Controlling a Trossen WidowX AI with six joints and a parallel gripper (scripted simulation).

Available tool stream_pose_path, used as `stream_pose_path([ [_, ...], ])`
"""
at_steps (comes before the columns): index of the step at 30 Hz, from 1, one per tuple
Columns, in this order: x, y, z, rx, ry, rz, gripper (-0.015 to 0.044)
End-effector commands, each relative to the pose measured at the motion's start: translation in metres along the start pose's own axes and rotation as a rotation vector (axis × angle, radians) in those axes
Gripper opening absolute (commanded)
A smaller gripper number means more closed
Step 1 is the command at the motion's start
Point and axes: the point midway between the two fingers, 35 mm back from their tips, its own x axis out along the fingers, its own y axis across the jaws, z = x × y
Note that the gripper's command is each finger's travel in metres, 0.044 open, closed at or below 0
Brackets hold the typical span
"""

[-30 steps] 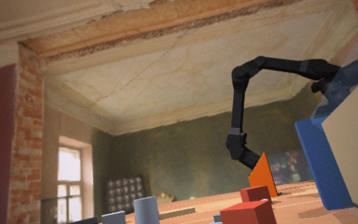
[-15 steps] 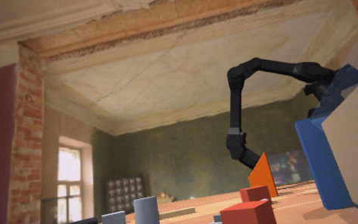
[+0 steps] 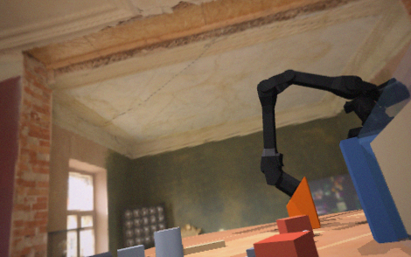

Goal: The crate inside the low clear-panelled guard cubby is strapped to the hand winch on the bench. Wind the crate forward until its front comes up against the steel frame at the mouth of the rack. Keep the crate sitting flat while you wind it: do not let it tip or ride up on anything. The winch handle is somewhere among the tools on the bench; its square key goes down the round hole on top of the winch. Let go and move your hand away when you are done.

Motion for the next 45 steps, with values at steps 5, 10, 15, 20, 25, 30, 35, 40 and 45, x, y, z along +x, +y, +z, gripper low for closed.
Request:
stream_pose_path([
  [5,-0.001,0.019,0.010,-0.015,-0.021,0.023,0.0000],
  [10,-0.002,0.025,0.011,-0.016,-0.021,0.024,0.0000],
  [15,-0.002,0.032,0.012,-0.016,-0.021,0.024,0.0000],
  [20,-0.003,0.038,0.013,-0.016,-0.021,0.025,0.0000],
  [25,-0.002,0.053,0.012,-0.016,-0.021,0.026,0.0000],
  [30,-0.002,0.061,0.011,-0.016,-0.021,0.027,0.0000],
  [35,-0.002,0.067,0.009,-0.016,-0.021,0.028,0.0000],
  [40,-0.001,0.074,0.008,-0.017,-0.021,0.028,0.0000],
  [45,0.000,0.080,0.006,-0.017,-0.021,0.029,0.0000],
])
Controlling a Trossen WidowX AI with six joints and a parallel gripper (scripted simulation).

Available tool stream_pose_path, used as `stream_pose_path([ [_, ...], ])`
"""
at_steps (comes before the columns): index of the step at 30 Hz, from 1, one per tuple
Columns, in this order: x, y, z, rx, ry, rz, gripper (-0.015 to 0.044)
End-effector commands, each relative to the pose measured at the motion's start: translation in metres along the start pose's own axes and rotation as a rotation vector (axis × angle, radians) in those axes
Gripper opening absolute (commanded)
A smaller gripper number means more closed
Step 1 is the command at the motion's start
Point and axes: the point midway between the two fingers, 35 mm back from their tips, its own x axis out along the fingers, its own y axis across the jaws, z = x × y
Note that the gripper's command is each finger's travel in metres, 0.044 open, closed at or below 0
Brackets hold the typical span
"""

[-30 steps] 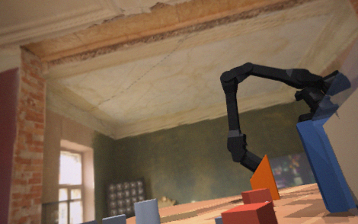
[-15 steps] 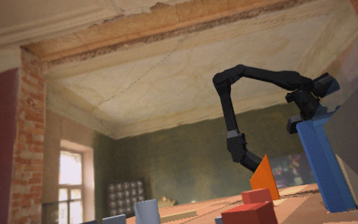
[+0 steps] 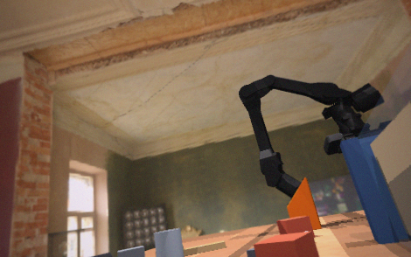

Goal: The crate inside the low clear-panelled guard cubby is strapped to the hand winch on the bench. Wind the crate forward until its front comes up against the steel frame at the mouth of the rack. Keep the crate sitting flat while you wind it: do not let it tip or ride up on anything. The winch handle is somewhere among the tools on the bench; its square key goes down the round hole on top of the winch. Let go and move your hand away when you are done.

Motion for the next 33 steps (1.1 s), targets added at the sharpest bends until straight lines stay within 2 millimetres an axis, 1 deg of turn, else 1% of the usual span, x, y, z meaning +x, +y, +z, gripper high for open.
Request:
stream_pose_path([
  [1,0.004,0.021,-0.002,-0.006,0.000,0.044,0.0000],
  [33,0.013,0.056,-0.024,-0.006,0.001,0.048,0.0000],
])
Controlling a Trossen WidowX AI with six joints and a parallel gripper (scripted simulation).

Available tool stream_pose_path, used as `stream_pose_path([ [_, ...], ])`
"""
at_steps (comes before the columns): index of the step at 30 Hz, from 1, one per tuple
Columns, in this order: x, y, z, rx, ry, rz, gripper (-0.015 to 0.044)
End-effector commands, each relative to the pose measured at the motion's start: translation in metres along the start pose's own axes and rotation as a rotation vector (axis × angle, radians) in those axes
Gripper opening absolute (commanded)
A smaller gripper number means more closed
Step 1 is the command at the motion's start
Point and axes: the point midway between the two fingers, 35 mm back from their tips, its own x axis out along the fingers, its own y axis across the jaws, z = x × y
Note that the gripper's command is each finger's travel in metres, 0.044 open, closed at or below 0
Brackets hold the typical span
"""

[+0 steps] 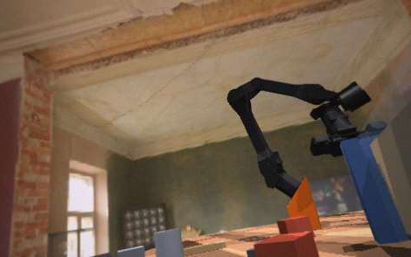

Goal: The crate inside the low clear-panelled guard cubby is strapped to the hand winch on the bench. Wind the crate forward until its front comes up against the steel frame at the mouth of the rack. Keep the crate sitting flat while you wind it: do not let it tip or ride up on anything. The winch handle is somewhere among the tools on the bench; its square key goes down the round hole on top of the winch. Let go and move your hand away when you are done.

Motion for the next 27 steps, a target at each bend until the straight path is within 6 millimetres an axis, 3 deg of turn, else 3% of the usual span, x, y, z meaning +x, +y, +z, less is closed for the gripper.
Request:
stream_pose_path([
  [1,0.007,0.015,-0.008,0.010,0.015,0.036,0.0000],
  [27,0.017,0.035,-0.034,0.011,0.017,0.039,0.0000],
])
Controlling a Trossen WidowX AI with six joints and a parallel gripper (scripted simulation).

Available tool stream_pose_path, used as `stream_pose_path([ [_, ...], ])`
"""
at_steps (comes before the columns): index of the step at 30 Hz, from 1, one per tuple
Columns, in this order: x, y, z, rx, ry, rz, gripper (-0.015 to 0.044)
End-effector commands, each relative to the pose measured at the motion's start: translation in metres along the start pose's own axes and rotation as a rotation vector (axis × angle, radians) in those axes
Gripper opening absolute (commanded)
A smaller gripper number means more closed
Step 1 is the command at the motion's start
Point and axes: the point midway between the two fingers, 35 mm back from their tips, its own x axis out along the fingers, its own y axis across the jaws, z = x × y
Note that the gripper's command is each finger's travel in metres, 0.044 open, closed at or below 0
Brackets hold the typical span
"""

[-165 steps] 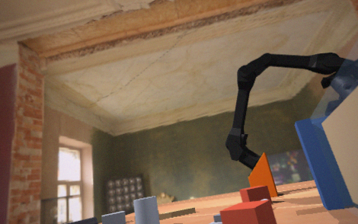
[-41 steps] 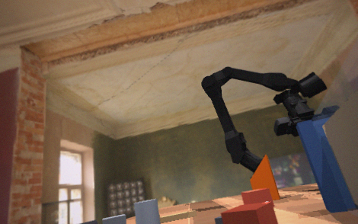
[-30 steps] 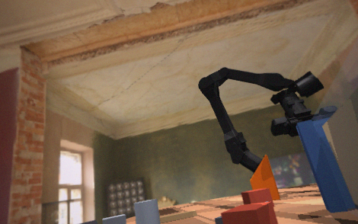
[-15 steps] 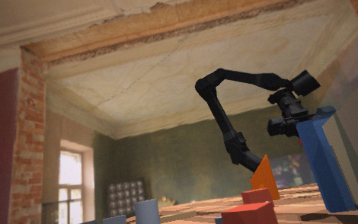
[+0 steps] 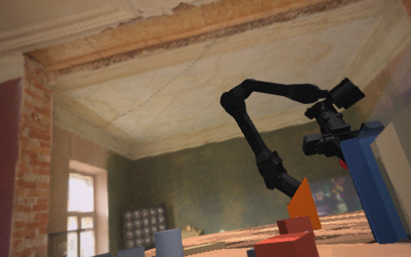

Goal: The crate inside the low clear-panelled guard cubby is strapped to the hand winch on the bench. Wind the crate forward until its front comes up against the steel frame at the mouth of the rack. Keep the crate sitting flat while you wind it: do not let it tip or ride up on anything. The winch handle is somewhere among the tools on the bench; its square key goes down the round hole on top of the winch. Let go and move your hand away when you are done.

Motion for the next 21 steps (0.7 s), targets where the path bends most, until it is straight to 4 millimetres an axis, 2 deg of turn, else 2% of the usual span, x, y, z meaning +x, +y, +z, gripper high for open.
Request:
stream_pose_path([
  [1,0.006,0.007,-0.009,0.016,0.007,0.012,0.0000],
  [21,0.016,0.015,-0.032,0.017,0.009,0.014,0.0000],
])
